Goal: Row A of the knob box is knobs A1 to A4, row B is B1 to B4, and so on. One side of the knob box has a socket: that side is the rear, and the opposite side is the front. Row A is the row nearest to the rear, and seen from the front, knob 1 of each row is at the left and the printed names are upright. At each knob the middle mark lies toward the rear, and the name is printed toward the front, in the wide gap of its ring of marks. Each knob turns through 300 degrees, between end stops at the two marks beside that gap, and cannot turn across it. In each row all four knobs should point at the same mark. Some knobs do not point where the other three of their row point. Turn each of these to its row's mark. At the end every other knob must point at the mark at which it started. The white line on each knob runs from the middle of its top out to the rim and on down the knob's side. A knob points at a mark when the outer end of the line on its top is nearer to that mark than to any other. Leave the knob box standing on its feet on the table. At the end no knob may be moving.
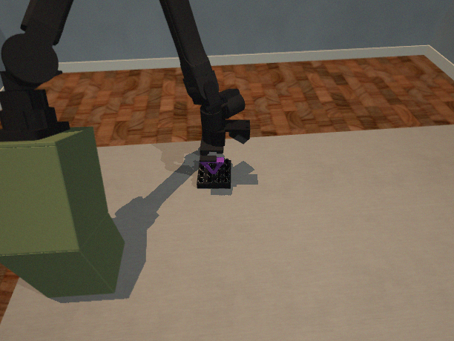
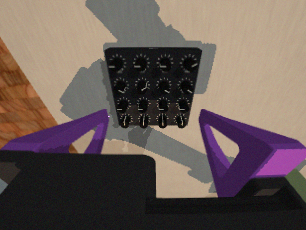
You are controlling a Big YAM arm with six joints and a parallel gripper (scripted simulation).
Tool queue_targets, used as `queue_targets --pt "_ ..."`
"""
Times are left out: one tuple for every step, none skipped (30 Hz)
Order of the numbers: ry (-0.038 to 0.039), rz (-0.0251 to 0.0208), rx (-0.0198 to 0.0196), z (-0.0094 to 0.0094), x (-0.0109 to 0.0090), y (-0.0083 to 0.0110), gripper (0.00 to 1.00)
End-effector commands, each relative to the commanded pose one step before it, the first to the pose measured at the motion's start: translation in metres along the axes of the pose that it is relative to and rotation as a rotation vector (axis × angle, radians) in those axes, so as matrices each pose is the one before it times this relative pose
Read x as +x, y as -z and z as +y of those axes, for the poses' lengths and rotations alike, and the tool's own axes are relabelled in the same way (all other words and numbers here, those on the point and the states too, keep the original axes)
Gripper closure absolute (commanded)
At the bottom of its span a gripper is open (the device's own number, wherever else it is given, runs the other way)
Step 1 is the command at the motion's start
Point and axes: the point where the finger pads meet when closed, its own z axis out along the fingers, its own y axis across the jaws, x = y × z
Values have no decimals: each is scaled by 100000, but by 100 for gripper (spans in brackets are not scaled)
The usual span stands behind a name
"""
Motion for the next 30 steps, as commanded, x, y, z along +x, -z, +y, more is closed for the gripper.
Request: queue_targets --pt "1177 -1218 -1066 579 -547 710 0" --pt "1 0 -1 1 1 0 0" --pt "8 -2 -6 5 6 0 0" --pt "28 -8 -23 17 21 0 0" --pt "62 -17 -51 37 45 1 0" --pt "108 -30 -88 63 78 2 0" --pt "162 -45 -133 95 117 3 0" --pt "223 -62 -186 131 162 4 0" --pt "378 -273 -408 273 80 11 0" --pt "35 -281 -309 151 39 -13 0" --pt "-442 -12 33 -6 83 -1 0" --pt "-163 -16 39 -7 97 -1 0" --pt "2 -25 43 -9 110 -2 0" --pt "-246 -182 43 -84 27 44 0" --pt "-172 -140 49 -62 69 30 0" --pt "27 -10 43 1 163 -8 0" --pt "0 0 0 0 0 0 0" --pt "0 0 0 0 0 0 0" --pt "-893 -484 -60 -264 -172 165 0" --pt "1129 644 75 326 622 -214 0" --pt "116 100 -13 37 242 -25 0" --pt "-8 25 -14 0 203 -3 0" --pt "-15 13 21 -12 214 -2 0" --pt "-17 12 27 -14 221 -2 0" --pt "-17 25 15 -13 228 -2 0" --pt "-18 29 12 -12 231 -2 0" --pt "-18 29 12 -12 233 -2 0" --pt "-18 29 12 -13 232 -2 0" --pt "-17 28 12 -12 230 -2 0" --pt "-17 28 12 -12 225 -1 0"
